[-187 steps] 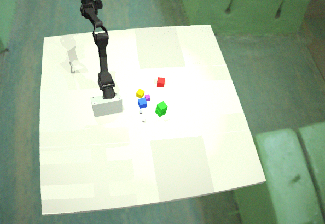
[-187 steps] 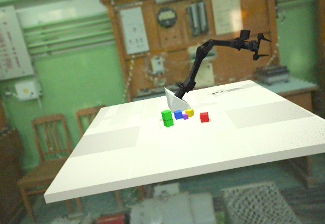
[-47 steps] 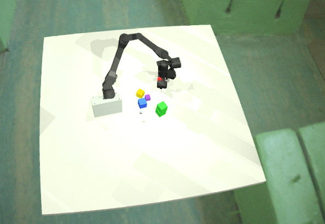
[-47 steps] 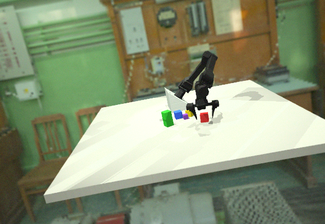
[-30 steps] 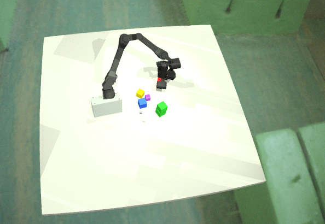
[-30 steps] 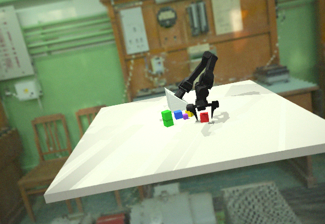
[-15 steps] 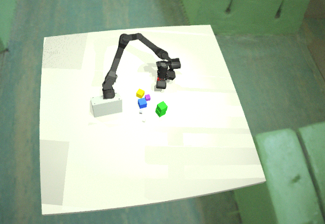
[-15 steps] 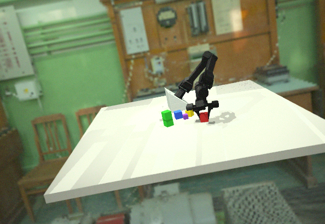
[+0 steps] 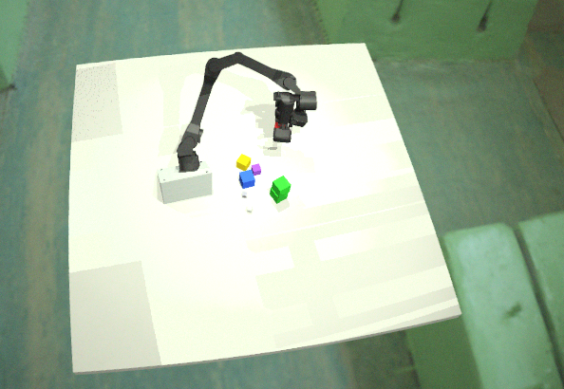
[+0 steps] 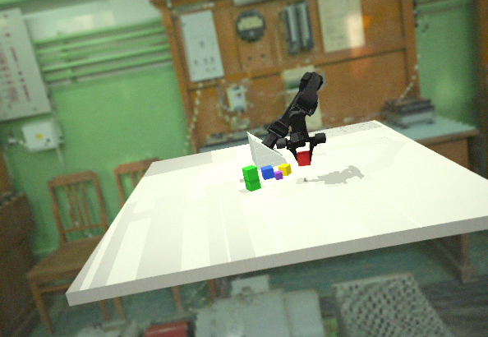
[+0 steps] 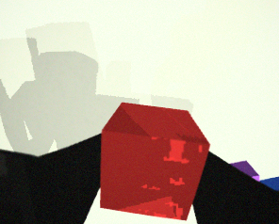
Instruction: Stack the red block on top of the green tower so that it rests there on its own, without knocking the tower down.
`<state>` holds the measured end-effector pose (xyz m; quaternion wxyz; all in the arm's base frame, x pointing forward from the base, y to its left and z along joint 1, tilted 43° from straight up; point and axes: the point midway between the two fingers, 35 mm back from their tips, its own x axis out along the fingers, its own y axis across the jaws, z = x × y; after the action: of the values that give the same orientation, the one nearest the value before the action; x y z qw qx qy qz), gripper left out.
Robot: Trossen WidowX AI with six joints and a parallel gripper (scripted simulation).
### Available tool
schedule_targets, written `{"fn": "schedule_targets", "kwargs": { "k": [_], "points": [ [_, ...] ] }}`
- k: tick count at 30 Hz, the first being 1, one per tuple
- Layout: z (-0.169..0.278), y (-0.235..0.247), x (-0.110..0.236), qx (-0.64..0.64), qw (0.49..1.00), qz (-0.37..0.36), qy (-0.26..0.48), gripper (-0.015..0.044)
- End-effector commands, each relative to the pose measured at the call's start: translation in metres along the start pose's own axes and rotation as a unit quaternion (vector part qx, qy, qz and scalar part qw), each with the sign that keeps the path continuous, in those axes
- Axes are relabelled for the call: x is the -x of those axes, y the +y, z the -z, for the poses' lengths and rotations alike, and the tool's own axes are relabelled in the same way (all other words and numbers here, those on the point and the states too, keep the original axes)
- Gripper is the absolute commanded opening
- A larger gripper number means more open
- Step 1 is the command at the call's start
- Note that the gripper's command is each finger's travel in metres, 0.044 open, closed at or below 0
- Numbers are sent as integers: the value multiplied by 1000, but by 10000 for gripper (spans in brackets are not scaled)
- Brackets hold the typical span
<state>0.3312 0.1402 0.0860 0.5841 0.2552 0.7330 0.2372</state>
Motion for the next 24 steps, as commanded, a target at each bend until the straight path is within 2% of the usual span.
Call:
{"fn": "schedule_targets", "kwargs": {
  "k": [1,7,14,24],
  "points": [
    [-1,0,18,3,1000,3,-4,0],
    [-1,0,42,3,1000,3,-4,0],
    [-1,-1,43,3,1000,4,-4,0],
    [-23,-82,47,1,1000,14,-9,0]
  ]
}}
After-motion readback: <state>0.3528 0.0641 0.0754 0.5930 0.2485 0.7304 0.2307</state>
